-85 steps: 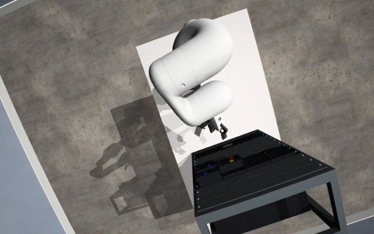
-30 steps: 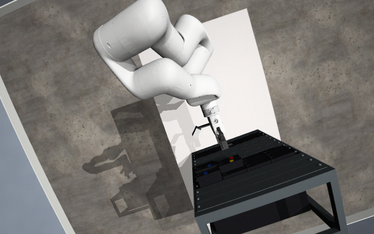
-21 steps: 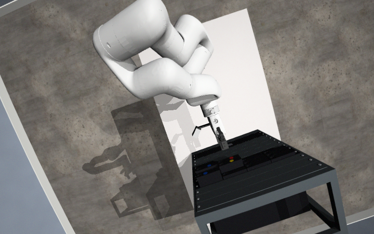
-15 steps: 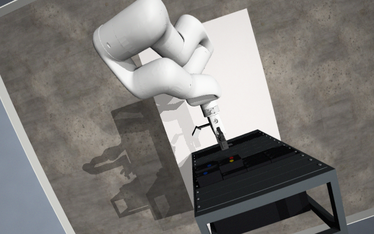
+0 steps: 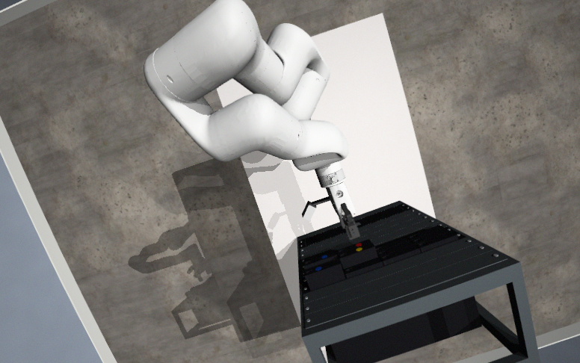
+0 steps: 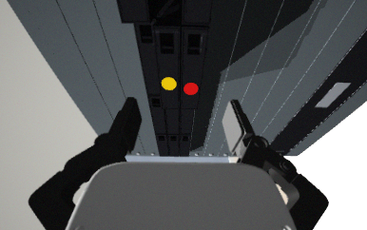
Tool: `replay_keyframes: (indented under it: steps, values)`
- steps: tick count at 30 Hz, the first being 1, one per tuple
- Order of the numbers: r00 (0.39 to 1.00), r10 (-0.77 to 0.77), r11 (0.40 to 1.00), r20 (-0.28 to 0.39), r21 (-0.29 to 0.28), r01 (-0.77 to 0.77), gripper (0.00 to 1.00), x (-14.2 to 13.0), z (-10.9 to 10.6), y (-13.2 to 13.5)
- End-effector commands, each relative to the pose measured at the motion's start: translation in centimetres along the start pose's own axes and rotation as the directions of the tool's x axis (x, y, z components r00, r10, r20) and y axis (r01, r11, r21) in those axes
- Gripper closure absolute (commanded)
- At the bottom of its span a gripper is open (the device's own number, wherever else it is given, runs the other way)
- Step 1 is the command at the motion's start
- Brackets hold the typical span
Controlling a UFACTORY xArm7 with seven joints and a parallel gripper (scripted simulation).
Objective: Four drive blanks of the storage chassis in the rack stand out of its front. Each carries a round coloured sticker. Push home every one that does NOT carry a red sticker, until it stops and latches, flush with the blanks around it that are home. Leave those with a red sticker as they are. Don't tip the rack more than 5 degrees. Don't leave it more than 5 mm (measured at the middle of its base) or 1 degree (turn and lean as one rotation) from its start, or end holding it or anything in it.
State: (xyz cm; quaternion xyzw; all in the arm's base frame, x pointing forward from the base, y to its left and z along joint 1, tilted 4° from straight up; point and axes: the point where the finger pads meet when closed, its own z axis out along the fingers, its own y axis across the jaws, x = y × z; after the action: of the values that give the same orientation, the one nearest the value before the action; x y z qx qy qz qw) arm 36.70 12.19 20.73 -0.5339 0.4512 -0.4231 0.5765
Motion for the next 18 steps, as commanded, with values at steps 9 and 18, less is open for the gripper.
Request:
replay_keyframes:
  steps: [9, 18]
  values:
    - [1.0, -0.002, 1.0, -0.004, -0.001, 0.002, 0.0, -0.34, 1.37, -0.55]
    - [1.0, -0.002, 1.0, -0.004, -0.001, 0.002, 0.0, -0.34, 1.37, -0.55]
